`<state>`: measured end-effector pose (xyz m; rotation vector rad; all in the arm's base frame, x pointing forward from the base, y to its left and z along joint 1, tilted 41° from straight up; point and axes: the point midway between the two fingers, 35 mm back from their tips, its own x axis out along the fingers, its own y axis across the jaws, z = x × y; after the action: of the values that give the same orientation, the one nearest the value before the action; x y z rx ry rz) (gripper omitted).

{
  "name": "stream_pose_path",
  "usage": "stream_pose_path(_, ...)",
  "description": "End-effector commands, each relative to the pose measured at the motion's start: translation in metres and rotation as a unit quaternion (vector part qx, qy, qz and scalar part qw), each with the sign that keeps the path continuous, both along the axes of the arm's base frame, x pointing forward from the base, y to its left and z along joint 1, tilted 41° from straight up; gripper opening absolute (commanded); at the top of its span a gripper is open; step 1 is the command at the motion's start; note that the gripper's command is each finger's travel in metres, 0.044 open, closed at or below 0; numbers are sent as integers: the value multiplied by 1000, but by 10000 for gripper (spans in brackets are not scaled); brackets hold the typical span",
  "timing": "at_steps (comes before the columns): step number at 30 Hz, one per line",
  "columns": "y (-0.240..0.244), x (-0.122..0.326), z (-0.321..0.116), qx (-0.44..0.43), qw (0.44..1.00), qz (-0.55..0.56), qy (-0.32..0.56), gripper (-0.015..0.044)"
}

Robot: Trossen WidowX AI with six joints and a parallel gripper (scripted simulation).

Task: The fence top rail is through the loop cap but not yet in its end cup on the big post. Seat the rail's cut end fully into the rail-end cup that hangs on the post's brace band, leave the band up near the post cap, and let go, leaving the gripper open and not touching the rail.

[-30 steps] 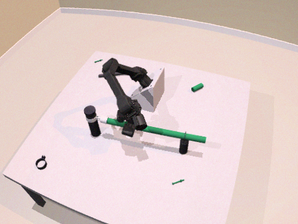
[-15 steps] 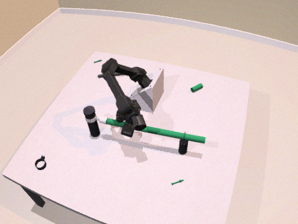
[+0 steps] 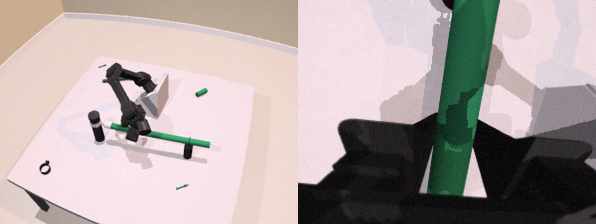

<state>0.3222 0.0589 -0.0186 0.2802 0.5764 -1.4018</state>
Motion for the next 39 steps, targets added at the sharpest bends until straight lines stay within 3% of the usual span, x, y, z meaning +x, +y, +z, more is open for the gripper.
stream_pose_path(1,1,0,2,-3,1000,1,-2,0)
stream_pose_path(39,4,2,7,-9,1000,3,-2,0)
